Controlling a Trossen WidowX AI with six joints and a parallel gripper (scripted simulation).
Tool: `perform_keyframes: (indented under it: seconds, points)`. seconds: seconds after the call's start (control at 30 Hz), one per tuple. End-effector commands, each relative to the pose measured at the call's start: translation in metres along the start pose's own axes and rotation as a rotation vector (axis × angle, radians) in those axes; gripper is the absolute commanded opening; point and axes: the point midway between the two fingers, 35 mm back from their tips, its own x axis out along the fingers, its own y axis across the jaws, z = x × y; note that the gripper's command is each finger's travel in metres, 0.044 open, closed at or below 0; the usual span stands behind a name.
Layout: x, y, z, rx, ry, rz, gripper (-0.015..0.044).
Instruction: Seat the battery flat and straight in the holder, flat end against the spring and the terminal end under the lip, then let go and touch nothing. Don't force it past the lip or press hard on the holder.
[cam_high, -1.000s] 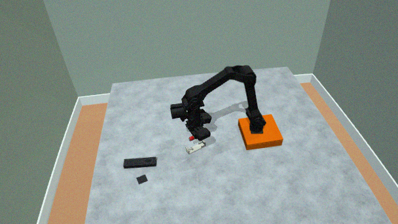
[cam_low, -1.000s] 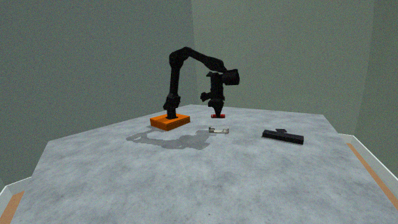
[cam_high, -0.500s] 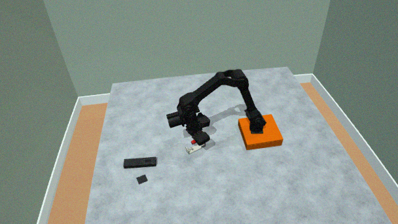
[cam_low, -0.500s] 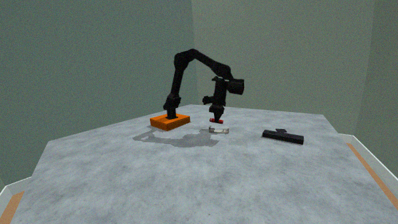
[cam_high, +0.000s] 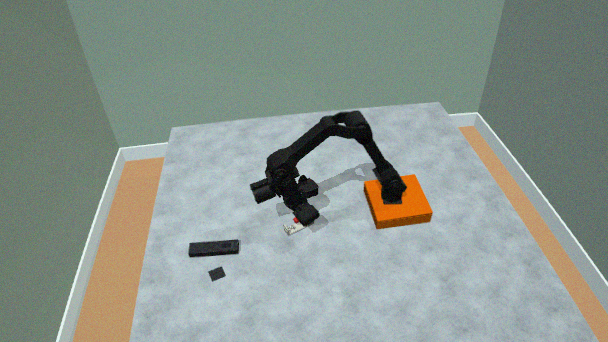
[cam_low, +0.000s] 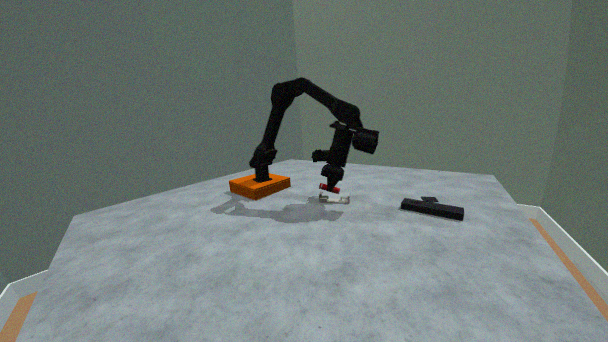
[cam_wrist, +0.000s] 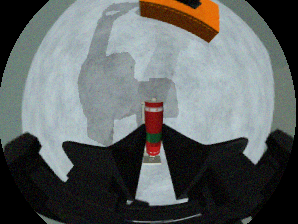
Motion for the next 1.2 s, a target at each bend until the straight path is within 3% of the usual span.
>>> perform_keyframes:
  seconds: [0.0, 1.17]
  points:
    - [0.001, 0.001, -0.002, 0.007, -0.028, 0.001, 0.0059]
    - [0.012, 0.001, -0.013, 0.011, -0.239, -0.011, 0.0059]
